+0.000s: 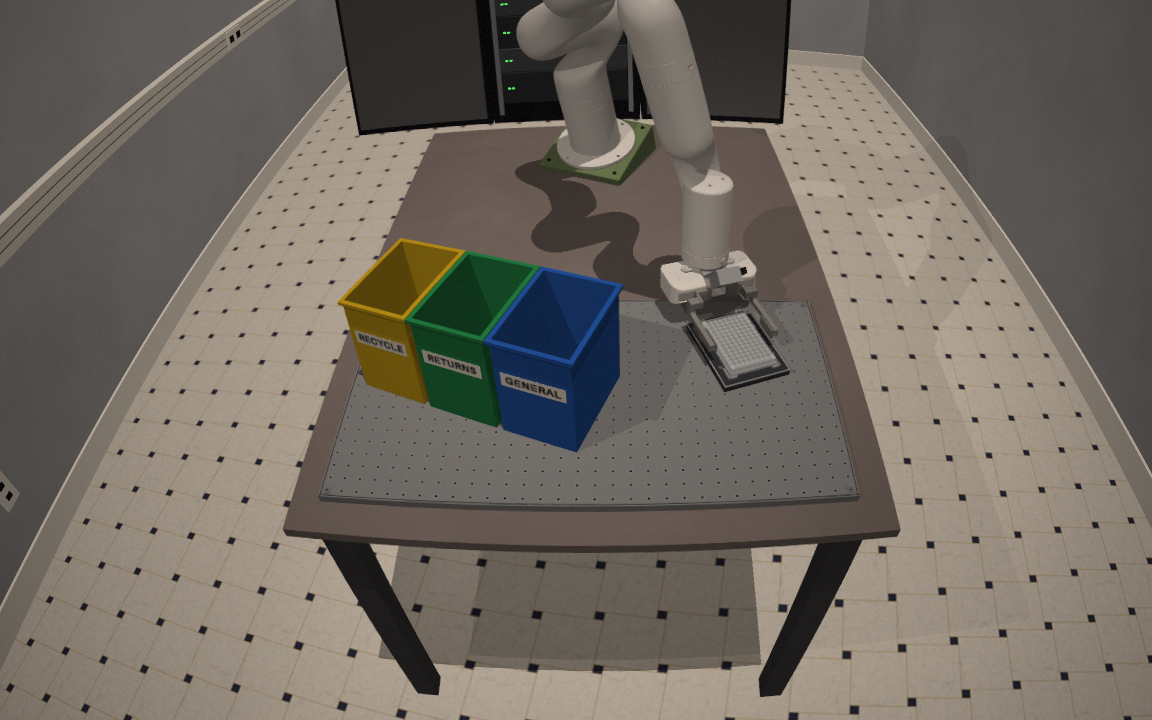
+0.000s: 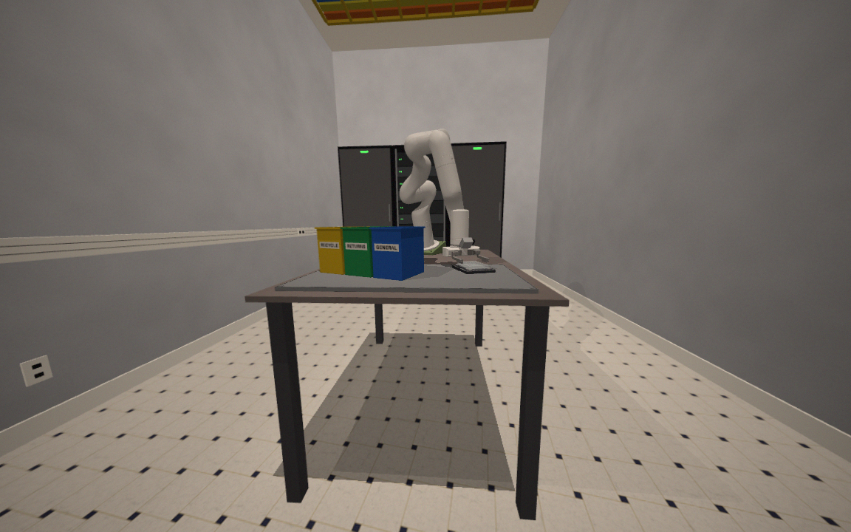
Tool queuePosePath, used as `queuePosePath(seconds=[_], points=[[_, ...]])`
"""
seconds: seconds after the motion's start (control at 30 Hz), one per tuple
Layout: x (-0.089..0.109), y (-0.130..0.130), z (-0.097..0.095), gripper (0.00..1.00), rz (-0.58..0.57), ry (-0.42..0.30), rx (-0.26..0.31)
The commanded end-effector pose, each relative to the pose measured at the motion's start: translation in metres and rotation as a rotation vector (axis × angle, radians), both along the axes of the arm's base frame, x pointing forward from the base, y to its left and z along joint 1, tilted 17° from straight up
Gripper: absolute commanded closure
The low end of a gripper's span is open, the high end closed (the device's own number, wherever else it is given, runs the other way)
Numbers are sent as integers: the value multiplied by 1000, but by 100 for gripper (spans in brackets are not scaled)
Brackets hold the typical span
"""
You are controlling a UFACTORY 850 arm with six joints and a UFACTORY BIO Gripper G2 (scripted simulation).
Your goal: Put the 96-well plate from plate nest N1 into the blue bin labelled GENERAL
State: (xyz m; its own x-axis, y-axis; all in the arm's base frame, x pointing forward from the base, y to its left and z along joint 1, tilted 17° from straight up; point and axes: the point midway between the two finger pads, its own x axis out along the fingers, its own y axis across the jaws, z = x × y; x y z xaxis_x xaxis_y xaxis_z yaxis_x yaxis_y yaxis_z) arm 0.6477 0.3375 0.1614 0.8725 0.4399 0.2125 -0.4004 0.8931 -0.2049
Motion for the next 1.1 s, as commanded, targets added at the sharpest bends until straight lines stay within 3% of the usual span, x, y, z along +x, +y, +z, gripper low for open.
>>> queuePosePath(seconds=[0.0, 1.0, 1.03, 1.07], points=[[1, 0, -2, 63, 0, -2, 1], [3, 0, -8, 63, 0, -2, 1], [3, 0, -8, 100, 0, -2, 1], [3, 0, -8, 100, 0, -2, 1]])
